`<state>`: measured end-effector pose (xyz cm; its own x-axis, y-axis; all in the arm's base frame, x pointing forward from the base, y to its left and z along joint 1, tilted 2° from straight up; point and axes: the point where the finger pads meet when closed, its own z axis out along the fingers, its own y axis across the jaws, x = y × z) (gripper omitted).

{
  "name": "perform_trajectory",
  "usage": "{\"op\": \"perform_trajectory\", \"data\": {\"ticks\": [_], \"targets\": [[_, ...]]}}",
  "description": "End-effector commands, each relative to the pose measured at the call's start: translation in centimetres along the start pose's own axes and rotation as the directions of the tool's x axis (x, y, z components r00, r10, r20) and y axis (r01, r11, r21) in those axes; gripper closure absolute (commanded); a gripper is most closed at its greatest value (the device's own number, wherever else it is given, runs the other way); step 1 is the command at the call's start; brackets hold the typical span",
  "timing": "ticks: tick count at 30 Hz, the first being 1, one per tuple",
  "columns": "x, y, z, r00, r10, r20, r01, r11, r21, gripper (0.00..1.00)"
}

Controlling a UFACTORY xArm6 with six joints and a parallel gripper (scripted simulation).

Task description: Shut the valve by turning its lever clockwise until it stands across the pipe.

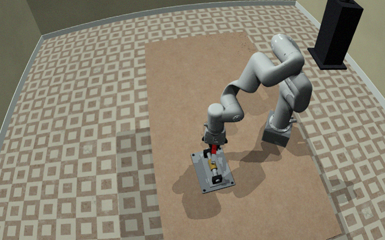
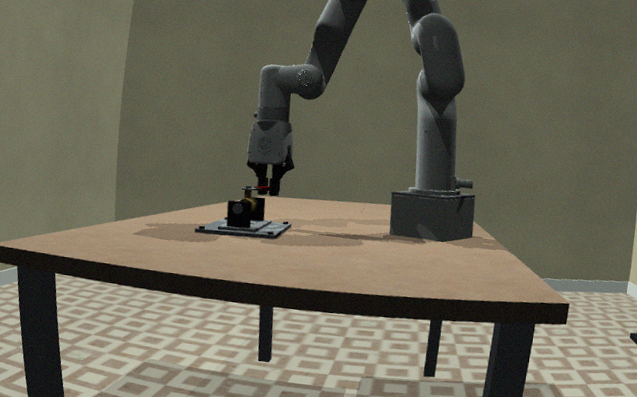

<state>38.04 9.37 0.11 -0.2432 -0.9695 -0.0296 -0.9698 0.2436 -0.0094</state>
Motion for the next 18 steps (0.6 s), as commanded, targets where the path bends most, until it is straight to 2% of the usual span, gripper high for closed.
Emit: {"op": "perform_trajectory", "data": {"ticks": [1, 18], "targets": [[-0.04, 0.2, -0.08, 1.0, 0.008, 0.0, -0.008, 1.0, -0.002, 1.0], [-0.09, 1.09, -0.08, 0.994, 0.111, 0.0, -0.111, 0.994, -0.002, 1.0]]}}
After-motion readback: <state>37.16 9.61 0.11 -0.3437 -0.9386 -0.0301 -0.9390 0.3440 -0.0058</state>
